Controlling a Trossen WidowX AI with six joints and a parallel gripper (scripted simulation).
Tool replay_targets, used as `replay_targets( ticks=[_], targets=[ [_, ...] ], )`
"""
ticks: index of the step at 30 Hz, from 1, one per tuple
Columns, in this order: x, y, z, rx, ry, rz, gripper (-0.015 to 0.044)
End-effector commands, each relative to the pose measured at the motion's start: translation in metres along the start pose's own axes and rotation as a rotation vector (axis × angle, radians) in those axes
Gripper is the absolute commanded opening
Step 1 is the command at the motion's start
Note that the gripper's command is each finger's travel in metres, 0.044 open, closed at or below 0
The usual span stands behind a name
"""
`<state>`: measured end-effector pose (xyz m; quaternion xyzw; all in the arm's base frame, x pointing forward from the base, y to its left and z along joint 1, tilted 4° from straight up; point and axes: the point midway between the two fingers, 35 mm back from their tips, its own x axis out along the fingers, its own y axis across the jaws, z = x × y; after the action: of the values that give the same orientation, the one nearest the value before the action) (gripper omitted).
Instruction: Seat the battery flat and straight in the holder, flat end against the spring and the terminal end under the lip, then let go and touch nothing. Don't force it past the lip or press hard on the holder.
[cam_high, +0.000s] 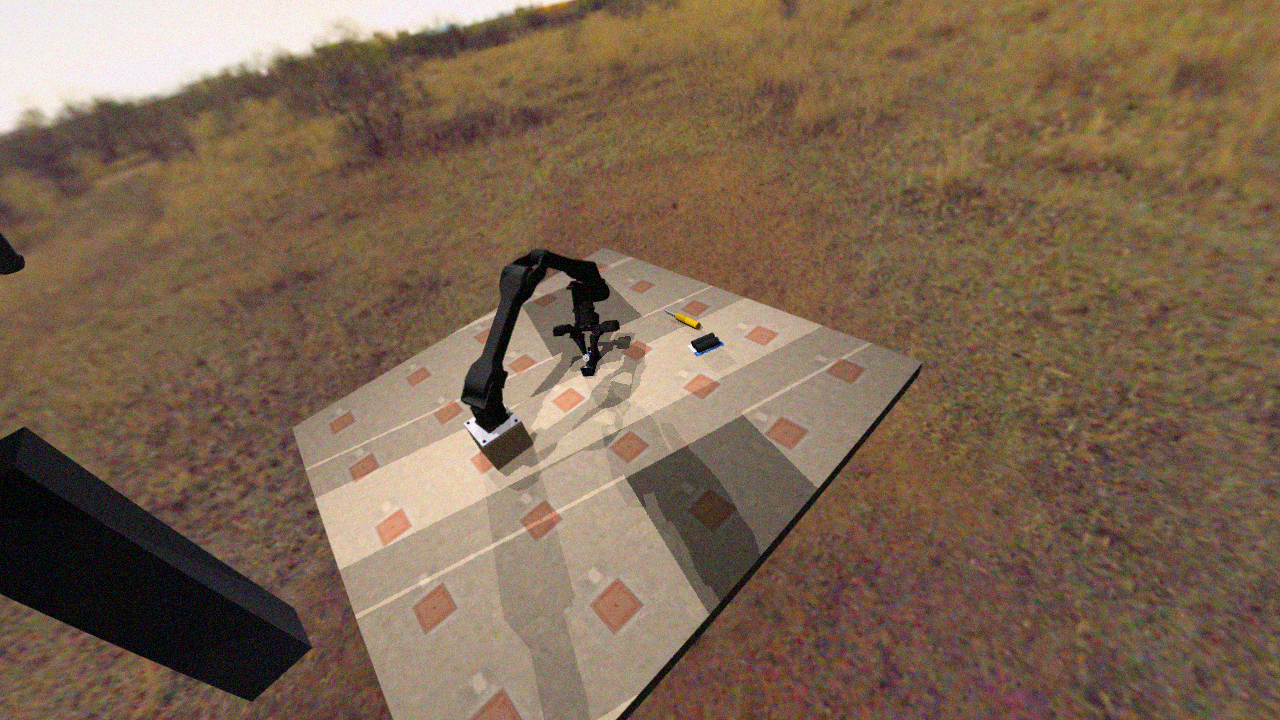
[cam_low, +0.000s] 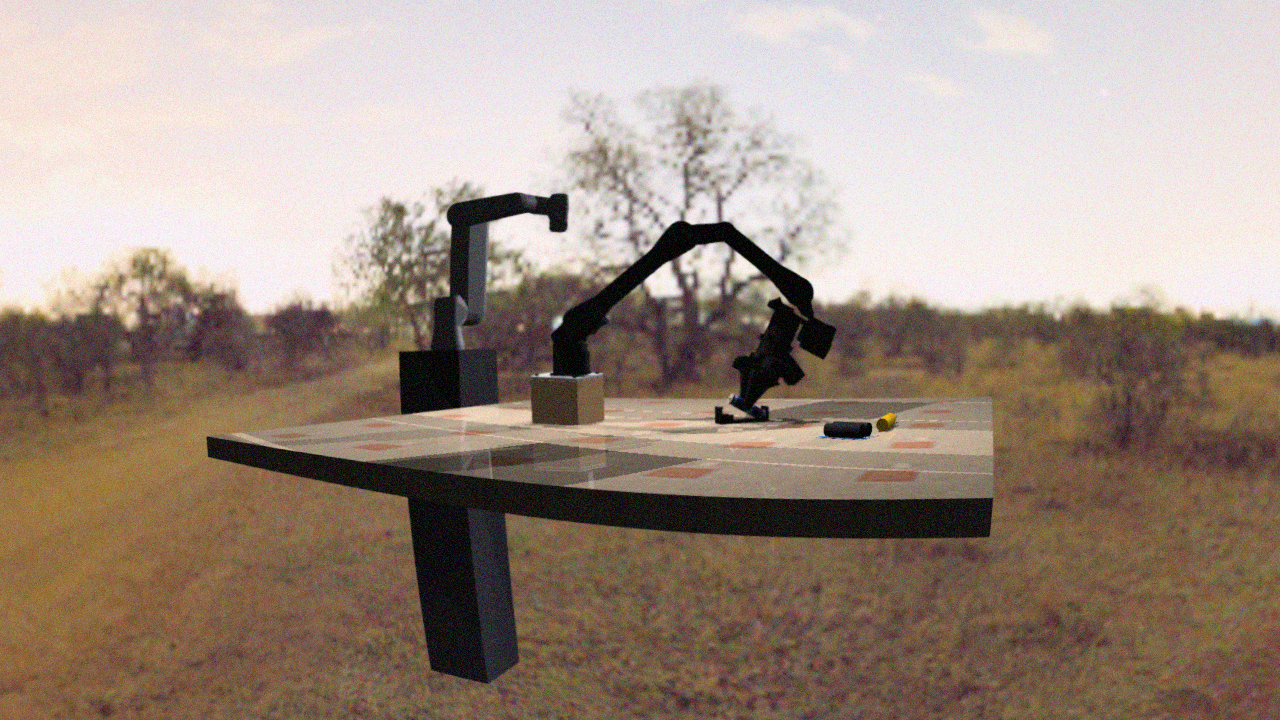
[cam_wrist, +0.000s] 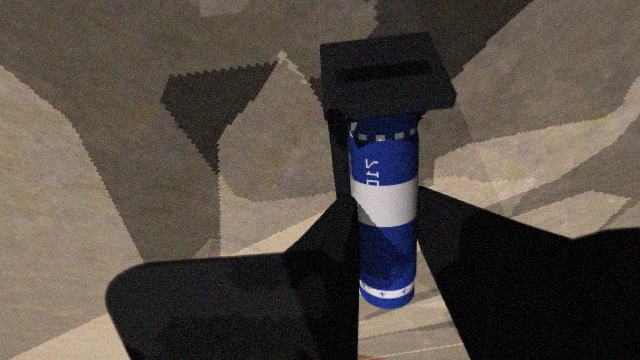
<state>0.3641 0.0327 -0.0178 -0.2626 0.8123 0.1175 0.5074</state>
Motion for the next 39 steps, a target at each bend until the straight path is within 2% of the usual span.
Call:
replay_targets(
  ticks=[1, 39],
  targets=[
    [-0.0005, 0.0001, 0.0035, 0.001, -0.040, 0.005, 0.0065],
    [0.0083, -0.0010, 0.0018, 0.003, -0.208, 0.019, 0.0065]
  ],
)
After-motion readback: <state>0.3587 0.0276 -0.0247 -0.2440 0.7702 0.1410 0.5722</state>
